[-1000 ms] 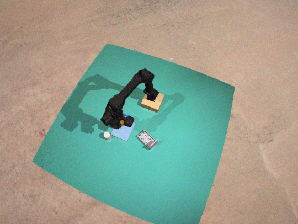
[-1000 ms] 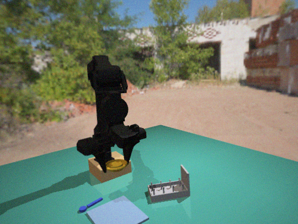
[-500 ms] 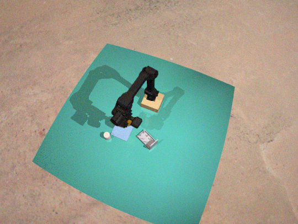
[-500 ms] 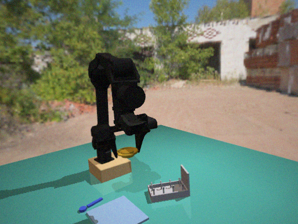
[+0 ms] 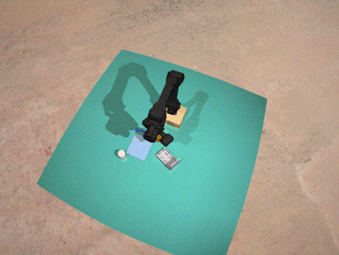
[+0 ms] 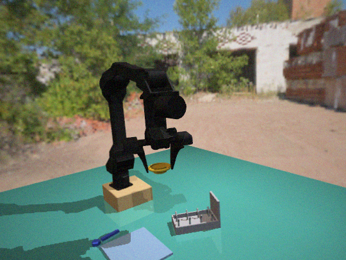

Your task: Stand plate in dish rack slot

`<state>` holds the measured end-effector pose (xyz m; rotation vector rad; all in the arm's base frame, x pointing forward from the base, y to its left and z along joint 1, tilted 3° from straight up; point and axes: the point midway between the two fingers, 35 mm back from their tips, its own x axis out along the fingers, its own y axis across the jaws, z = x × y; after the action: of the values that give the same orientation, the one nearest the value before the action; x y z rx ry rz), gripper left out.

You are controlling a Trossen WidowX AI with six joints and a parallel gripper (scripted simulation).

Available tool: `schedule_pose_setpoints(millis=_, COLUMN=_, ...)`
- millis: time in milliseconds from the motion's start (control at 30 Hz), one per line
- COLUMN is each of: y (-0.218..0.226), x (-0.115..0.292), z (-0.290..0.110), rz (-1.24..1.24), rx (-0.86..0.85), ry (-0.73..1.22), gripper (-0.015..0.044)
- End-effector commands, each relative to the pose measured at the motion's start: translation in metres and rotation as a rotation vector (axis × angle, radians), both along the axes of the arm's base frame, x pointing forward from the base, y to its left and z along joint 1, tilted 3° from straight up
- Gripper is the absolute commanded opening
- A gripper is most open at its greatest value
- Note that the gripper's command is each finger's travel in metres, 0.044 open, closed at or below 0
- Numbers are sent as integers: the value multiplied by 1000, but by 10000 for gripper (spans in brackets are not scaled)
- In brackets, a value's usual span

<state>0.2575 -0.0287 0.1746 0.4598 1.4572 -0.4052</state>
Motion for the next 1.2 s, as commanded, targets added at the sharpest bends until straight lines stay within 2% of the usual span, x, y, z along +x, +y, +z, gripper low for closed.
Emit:
schedule_pose_setpoints(millis=0, y=3, x=5, z=-5, rz=0, rx=22, ry=-24, gripper=0)
schedule_pose_setpoints(millis=600, y=10, x=73, z=-67, rz=228, rx=285, ry=-335, gripper=0)
schedule_pose_setpoints(millis=1167, y=8, x=100, z=-104, rz=491, rx=409, ry=-701, gripper=0)
